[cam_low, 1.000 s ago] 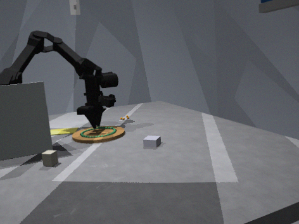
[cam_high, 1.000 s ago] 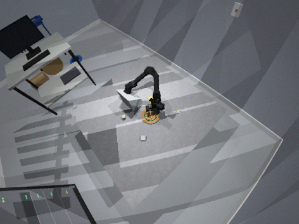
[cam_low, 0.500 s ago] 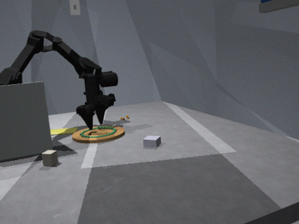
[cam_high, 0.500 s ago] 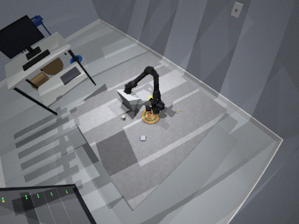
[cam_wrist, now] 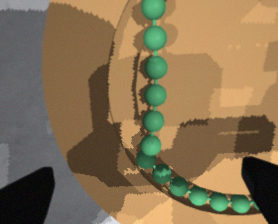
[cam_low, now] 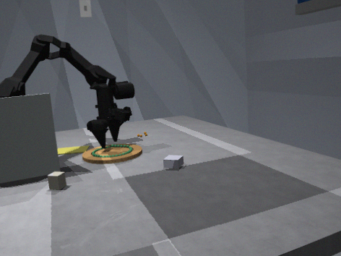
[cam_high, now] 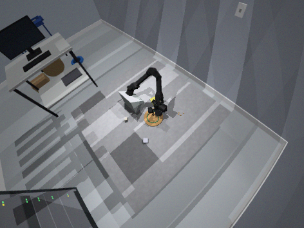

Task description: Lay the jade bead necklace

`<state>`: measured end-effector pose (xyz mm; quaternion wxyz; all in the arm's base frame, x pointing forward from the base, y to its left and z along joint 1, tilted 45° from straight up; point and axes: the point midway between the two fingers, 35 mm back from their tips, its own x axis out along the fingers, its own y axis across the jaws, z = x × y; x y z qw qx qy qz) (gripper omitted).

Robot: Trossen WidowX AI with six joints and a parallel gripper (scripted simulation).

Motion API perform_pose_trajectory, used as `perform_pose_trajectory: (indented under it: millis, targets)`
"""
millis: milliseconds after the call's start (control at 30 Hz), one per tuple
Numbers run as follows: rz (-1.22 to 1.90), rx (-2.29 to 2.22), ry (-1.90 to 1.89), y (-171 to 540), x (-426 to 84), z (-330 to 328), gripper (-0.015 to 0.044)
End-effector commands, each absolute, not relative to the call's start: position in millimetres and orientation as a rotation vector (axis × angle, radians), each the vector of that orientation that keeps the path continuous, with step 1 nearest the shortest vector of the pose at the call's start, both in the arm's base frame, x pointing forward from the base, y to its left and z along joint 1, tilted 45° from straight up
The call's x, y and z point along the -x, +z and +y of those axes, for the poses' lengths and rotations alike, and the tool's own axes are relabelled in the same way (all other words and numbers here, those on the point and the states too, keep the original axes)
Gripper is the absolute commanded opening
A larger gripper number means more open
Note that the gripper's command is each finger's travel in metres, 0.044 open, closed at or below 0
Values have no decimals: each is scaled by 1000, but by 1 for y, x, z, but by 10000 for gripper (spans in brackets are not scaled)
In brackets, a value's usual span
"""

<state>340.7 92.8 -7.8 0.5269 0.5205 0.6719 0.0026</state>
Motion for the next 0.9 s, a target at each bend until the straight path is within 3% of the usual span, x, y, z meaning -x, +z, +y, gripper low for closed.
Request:
perform_pose_trajectory:
  millis: [0,300,867]
  targets:
    - [1608,-1263,-18,-9,-349,84,361]
    - [1635,-1412,-180,-17,-385,30,125]
    - [1633,-1411,-178,-25,-386,37,120]
